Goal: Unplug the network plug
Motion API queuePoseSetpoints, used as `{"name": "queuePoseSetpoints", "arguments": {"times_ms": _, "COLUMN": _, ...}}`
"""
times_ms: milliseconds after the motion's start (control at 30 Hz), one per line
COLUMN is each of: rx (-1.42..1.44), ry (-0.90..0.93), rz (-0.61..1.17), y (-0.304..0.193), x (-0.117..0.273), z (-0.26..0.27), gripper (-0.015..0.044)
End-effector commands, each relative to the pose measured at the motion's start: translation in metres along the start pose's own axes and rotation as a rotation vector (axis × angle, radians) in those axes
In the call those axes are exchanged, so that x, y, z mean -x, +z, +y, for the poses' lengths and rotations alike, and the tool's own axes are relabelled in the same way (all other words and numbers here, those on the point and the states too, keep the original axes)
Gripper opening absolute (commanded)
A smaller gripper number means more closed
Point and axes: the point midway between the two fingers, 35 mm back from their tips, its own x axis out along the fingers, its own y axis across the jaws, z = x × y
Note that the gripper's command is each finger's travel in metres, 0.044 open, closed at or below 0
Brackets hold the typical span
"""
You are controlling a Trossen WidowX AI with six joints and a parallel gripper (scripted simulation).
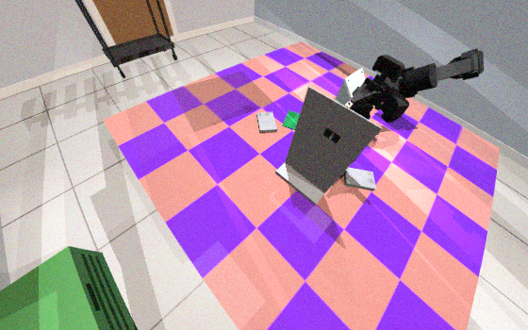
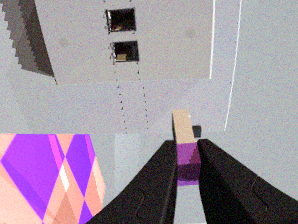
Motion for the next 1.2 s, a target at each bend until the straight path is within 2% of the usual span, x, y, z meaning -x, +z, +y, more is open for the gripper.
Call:
{"name": "queuePoseSetpoints", "arguments": {"times_ms": 0, "rx": 0.005, "ry": -0.005, "rz": -0.009, "y": 0.002, "x": 0.006, "z": -0.013, "gripper": 0.0}}
{"name": "queuePoseSetpoints", "arguments": {"times_ms": 267, "rx": 0.014, "ry": 0.011, "rz": -0.007, "y": 0.0, "x": 0.011, "z": -0.021, "gripper": 0.0}}
{"name": "queuePoseSetpoints", "arguments": {"times_ms": 700, "rx": 0.15, "ry": 0.315, "rz": 0.006, "y": -0.03, "x": 0.002, "z": 0.036, "gripper": 0.0}}
{"name": "queuePoseSetpoints", "arguments": {"times_ms": 1167, "rx": 0.217, "ry": 0.621, "rz": -0.061, "y": -0.054, "x": 0.011, "z": 0.093, "gripper": 0.0}}
